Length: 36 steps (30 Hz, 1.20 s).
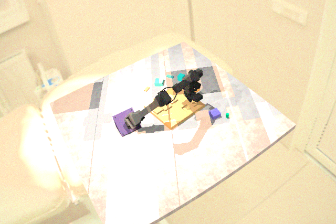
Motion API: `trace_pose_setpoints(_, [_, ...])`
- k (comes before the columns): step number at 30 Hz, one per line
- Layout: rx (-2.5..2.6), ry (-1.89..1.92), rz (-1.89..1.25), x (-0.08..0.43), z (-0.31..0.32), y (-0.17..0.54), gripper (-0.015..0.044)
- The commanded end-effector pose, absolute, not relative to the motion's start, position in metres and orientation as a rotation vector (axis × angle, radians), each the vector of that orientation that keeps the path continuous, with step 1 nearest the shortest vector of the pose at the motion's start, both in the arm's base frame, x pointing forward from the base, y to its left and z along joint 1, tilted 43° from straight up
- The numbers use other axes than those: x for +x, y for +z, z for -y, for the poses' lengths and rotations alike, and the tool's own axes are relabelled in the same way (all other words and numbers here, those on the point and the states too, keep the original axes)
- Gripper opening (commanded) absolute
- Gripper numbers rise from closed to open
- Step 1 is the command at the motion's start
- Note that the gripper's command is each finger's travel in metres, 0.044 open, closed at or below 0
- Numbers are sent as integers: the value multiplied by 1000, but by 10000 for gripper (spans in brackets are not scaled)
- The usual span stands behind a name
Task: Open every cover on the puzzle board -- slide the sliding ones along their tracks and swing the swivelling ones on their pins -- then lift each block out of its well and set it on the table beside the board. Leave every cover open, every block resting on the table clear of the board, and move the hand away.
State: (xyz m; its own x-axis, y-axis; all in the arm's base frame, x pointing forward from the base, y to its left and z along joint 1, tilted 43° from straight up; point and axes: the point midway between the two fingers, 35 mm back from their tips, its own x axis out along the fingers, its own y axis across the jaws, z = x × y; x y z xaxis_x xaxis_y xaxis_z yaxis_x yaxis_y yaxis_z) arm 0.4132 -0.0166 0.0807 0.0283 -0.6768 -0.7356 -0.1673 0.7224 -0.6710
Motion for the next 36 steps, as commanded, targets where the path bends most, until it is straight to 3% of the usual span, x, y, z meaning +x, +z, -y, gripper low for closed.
trace_pose_setpoints(1, [-715, -448, -1514, 415, 9, 86, 0])
trace_pose_setpoints(16, [-697, -469, -1513, 412, 1, 92, 0])
trace_pose_setpoints(36, [-18, -998, -1171, 338, -72, 44, 0])
